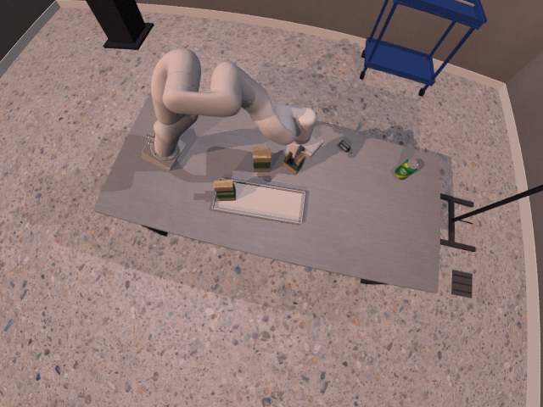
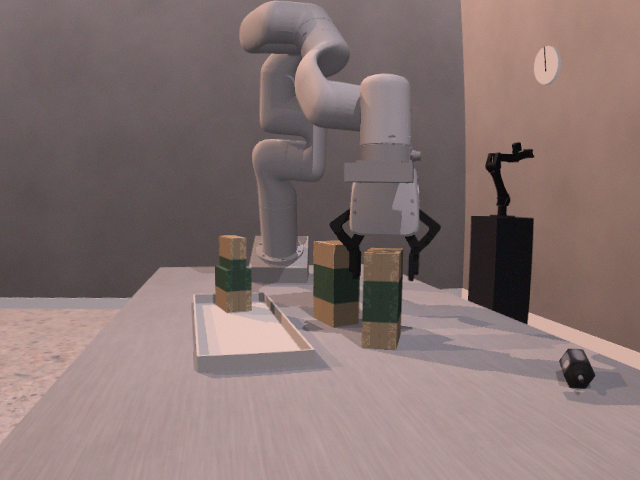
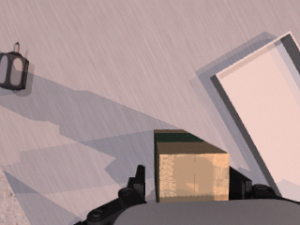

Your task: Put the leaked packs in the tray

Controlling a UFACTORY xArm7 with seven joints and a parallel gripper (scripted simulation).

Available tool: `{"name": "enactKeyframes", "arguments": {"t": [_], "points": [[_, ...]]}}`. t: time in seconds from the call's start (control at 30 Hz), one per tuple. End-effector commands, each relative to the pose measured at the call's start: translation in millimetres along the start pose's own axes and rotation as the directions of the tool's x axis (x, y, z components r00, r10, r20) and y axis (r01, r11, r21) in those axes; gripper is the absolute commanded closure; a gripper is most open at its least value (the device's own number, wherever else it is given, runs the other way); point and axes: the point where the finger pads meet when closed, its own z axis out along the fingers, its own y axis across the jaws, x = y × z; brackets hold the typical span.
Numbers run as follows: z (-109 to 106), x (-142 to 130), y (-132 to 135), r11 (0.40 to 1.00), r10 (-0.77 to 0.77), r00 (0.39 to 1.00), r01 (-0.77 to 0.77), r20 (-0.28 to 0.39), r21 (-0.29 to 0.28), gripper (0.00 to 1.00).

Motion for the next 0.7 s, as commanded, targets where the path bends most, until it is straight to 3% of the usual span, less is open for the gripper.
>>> {"name": "enactKeyframes", "arguments": {"t": [0.0,0.3,0.33,0.67], "points": [[-0.9,1.2,-1.2,1.0,0.0,1.0,0.0,-0.004,0.002,0.13],[-0.9,1.2,-1.2,1.0,0.0,1.0,0.0,-0.004,0.002,0.13],[-0.9,1.2,-1.2,1.0,0.0,1.0,0.0,-0.004,0.002,0.73],[-0.9,1.2,-1.2,1.0,0.0,1.0,0.0,-0.004,0.002,0.73]]}}
